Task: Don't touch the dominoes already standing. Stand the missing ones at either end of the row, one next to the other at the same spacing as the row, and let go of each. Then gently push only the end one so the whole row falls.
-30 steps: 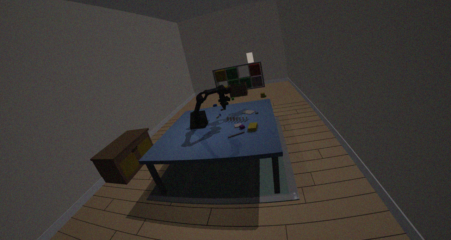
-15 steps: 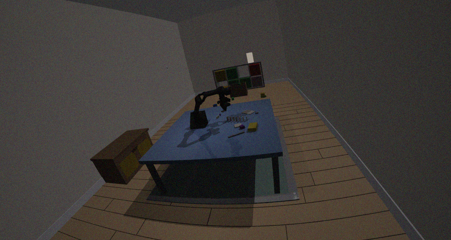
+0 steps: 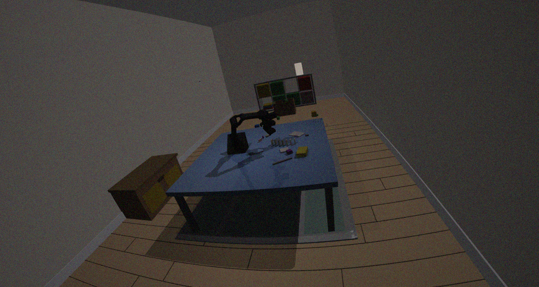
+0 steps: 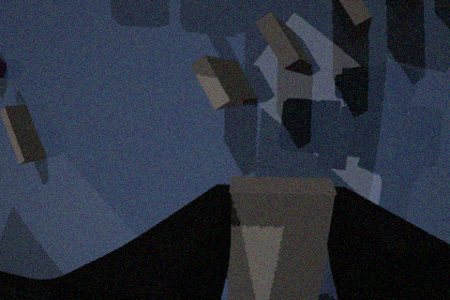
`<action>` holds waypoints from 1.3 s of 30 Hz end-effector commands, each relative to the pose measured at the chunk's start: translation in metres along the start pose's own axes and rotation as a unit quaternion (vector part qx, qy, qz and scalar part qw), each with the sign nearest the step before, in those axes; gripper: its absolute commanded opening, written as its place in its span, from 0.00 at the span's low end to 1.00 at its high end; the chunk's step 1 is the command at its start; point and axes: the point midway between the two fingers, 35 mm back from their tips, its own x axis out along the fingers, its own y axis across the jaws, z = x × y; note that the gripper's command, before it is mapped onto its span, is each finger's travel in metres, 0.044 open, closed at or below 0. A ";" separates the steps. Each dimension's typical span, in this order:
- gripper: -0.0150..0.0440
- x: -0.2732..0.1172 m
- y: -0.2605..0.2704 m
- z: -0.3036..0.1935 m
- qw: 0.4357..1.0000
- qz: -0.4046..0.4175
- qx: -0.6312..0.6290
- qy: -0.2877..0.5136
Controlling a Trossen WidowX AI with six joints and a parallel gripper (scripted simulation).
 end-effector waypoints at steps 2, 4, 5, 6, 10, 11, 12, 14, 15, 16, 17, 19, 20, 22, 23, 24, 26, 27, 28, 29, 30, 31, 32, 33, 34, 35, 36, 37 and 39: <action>0.44 0.005 0.001 0.001 0.999 0.029 0.003 -0.040; 0.44 0.008 0.001 0.001 0.998 0.040 0.004 -0.057; 0.44 0.009 0.001 0.002 0.997 0.046 0.005 -0.066; 0.44 0.010 0.001 0.002 0.996 0.051 0.005 -0.075; 0.44 0.015 0.001 0.003 0.991 0.069 0.006 -0.111; 0.44 0.016 0.000 0.003 0.990 0.073 0.006 -0.120; 0.44 0.016 0.000 0.004 0.989 0.077 0.006 -0.130; 0.44 0.018 0.000 0.004 0.985 0.084 0.005 -0.149; 0.44 0.019 0.000 0.005 0.983 0.087 0.005 -0.159; 0.44 0.019 -0.001 0.005 0.982 0.089 0.005 -0.169; 0.44 0.020 -0.001 0.005 0.980 0.092 0.004 -0.178; 0.44 0.021 -0.002 0.006 0.975 0.097 0.003 -0.198; 0.44 0.021 -0.002 0.006 0.973 0.098 0.002 -0.208; 0.44 0.022 -0.003 0.006 0.968 0.101 0.001 -0.229; 0.44 0.022 -0.003 0.006 0.966 0.103 0.000 -0.239; 0.44 0.022 -0.004 0.006 0.963 0.103 -0.001 -0.249; 0.44 0.022 -0.005 0.006 0.957 0.104 -0.004 -0.269; 0.44 0.022 -0.005 0.006 0.954 0.104 -0.005 -0.280; 0.44 0.022 -0.006 0.006 0.951 0.104 -0.006 -0.290; 0.44 0.021 -0.007 0.006 0.948 0.104 -0.008 -0.300; 0.44 0.021 -0.007 0.006 0.945 0.103 -0.009 -0.310; 0.44 0.021 -0.008 0.005 0.942 0.102 -0.011 -0.320; 0.44 0.021 -0.008 0.005 0.938 0.101 -0.013 -0.330; 0.44 0.020 -0.009 0.005 0.935 0.100 -0.015 -0.341; 0.44 0.020 -0.010 0.004 0.931 0.098 -0.016 -0.351; 0.44 0.019 -0.010 0.004 0.927 0.096 -0.018 -0.361; 0.44 0.019 -0.011 0.003 0.924 0.094 -0.020 -0.371; 0.44 0.018 -0.011 0.003 0.920 0.092 -0.022 -0.381; 0.44 0.017 -0.013 0.002 0.912 0.086 -0.027 -0.400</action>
